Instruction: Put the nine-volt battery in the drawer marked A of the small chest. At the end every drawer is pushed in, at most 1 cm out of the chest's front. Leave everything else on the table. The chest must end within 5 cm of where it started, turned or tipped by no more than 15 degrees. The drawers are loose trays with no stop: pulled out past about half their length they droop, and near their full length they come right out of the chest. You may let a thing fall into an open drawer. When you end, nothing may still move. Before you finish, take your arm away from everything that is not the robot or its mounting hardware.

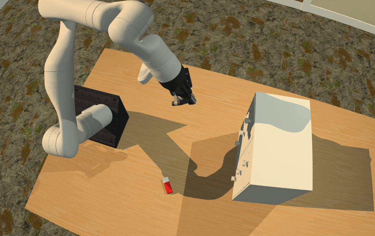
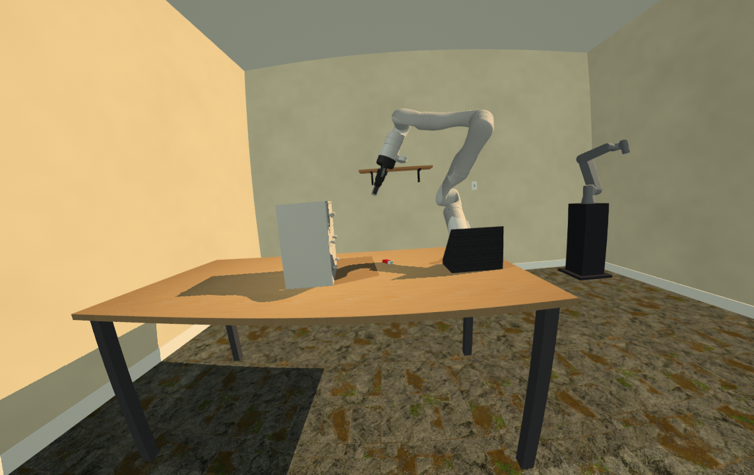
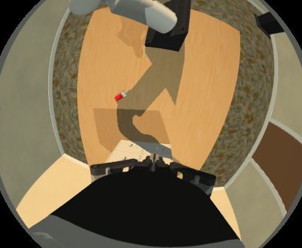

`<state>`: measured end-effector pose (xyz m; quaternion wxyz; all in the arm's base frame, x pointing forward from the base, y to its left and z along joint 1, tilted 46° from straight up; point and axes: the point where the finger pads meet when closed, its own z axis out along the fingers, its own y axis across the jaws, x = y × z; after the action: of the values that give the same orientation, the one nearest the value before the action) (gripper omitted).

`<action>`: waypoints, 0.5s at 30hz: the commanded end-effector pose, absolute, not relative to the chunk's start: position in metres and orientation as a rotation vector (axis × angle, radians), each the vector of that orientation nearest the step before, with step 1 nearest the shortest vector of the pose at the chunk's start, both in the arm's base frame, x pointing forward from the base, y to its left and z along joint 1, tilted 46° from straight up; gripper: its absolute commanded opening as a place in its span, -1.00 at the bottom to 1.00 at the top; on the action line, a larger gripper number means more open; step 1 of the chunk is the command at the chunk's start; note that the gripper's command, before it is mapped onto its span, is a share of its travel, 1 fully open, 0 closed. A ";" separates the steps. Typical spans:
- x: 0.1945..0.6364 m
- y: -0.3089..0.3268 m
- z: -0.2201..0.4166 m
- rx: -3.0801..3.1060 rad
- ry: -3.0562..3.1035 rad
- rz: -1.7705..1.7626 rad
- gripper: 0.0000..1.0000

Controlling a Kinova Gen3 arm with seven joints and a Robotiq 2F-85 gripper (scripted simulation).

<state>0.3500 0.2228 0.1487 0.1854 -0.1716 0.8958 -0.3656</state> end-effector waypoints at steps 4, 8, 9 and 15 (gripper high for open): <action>0.350 0.231 0.157 -0.438 2.627 -1.068 -1.00; 0.345 0.235 0.162 -0.407 2.690 -1.105 -1.00; 0.344 0.236 0.163 -0.399 2.705 -1.113 -1.00; 0.339 0.239 0.167 -0.370 2.759 -1.145 -1.00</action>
<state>0.3350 0.2377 0.1640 0.0753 -0.1276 0.9125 -0.3812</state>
